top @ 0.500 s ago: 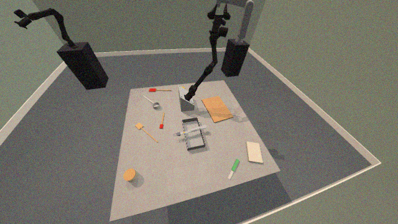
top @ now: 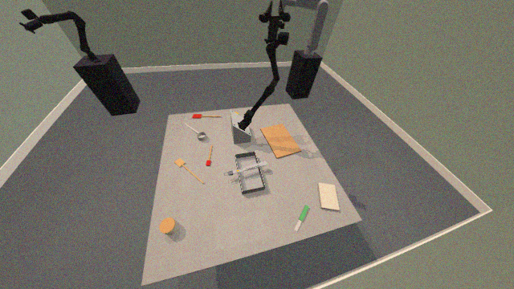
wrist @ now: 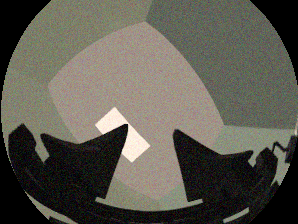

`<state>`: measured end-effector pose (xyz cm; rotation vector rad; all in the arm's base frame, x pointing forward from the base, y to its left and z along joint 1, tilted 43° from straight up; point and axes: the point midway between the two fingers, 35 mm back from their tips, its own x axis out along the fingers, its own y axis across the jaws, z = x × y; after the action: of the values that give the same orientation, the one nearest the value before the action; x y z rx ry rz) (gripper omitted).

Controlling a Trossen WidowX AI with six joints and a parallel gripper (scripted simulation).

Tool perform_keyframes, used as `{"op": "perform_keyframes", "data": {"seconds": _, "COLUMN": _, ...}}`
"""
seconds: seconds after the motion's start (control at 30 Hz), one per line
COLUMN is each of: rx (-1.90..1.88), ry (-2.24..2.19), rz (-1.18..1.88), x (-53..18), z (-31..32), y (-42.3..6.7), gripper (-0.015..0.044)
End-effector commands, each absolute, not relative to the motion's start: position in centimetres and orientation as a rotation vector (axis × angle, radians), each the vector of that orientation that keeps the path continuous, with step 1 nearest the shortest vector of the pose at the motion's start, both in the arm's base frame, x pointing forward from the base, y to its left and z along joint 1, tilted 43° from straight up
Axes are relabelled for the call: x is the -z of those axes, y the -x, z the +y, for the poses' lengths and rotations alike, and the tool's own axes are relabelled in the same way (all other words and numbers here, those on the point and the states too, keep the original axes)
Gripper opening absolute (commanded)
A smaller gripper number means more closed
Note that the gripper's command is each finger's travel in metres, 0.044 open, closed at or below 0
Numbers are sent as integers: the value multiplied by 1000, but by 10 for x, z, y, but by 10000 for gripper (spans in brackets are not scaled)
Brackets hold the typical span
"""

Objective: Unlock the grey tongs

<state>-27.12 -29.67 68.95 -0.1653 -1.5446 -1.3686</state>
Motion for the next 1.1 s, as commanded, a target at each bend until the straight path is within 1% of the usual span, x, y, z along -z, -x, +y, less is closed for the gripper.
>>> {"op": "perform_keyframes", "data": {"seconds": 0.0, "rx": 1362, "ry": 32, "rz": -1509, "x": -666, "z": -334, "y": 261, "gripper": 260}}
{"op": "perform_keyframes", "data": {"seconds": 0.2, "rx": 1311, "ry": -242, "rz": -1455, "x": -615, "z": -403, "y": 229, "gripper": 260}}
{"op": "perform_keyframes", "data": {"seconds": 0.37, "rx": 1269, "ry": -429, "rz": -1369, "x": -574, "z": -450, "y": 189, "gripper": 260}}
{"op": "perform_keyframes", "data": {"seconds": 0.57, "rx": 1246, "ry": -511, "rz": -1317, "x": -552, "z": -472, "y": 163, "gripper": 260}}
{"op": "perform_keyframes", "data": {"seconds": 0.77, "rx": 1196, "ry": -722, "rz": -1193, "x": -495, "z": -512, "y": 102, "gripper": 260}}
{"op": "perform_keyframes", "data": {"seconds": 0.87, "rx": 1185, "ry": -768, "rz": -1144, "x": -478, "z": -520, "y": 83, "gripper": 260}}
{"op": "perform_keyframes", "data": {"seconds": 1.07, "rx": 1099, "ry": -1001, "rz": -999, "x": -414, "z": -542, "y": 6, "gripper": 260}}
